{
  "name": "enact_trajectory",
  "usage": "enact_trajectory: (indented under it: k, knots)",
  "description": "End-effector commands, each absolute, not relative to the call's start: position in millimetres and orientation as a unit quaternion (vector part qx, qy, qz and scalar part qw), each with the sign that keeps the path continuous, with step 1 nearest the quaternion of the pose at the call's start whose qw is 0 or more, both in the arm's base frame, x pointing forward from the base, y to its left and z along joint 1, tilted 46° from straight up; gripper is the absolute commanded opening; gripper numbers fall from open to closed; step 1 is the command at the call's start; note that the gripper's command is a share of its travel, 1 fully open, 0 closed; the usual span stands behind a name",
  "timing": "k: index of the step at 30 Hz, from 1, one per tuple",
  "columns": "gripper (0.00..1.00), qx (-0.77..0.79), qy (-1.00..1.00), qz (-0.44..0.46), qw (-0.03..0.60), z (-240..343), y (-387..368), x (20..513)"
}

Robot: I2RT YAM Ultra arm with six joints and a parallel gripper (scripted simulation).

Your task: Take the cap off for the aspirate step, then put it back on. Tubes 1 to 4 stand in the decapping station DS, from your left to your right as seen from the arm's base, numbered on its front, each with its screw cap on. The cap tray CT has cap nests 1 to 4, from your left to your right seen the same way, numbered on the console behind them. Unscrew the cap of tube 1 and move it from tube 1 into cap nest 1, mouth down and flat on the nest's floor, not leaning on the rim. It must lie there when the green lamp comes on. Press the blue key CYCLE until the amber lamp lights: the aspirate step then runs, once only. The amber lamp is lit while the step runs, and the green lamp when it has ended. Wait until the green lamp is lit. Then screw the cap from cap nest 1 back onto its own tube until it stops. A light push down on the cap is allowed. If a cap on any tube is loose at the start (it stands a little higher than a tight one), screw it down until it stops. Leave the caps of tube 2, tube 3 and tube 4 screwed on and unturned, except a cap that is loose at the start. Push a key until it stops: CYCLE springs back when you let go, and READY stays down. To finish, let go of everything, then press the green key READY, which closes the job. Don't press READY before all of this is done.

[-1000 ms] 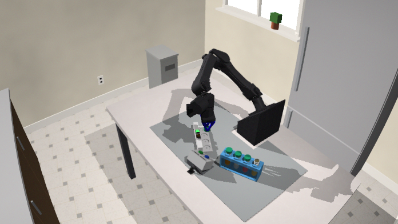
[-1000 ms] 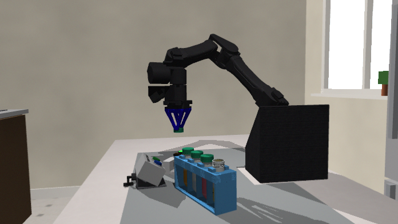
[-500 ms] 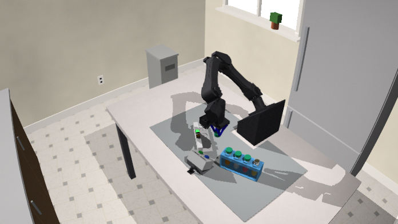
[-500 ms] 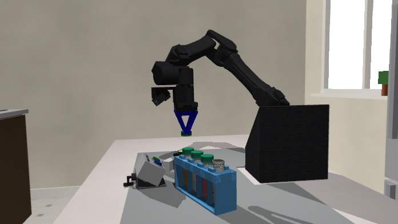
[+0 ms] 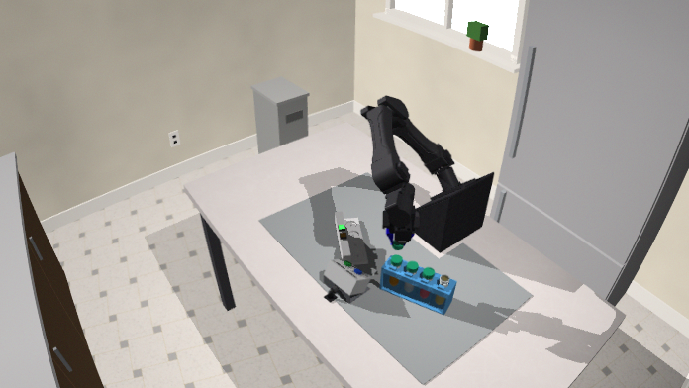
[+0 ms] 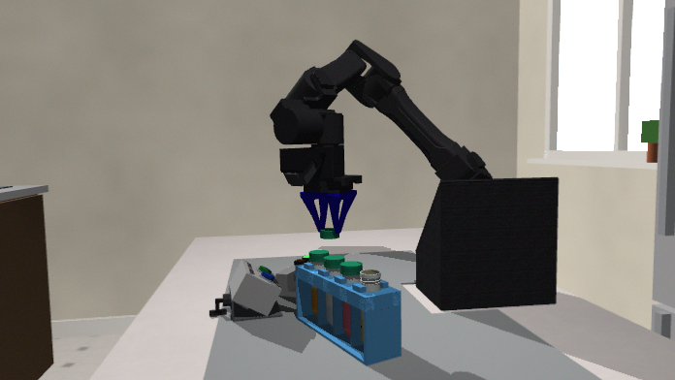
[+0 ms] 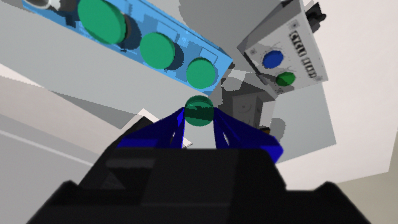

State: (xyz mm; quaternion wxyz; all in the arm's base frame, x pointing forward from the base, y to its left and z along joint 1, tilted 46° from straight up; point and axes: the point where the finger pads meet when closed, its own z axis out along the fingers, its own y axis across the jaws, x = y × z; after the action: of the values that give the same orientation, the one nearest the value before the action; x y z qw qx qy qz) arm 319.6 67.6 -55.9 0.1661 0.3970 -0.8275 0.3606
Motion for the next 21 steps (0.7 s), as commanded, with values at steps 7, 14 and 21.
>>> enact_trajectory:
  k: [7,14,21]
  knots:
    - [0.0,0.633,-0.67,0.293,0.256,-88.5,110.5,308.4]
    - [0.0,0.67,-0.632,0.277,0.272,-117.6,138.7,298.4]
    - [0.0,0.671,-0.633,0.276,0.271,-158.3,178.3,284.4]
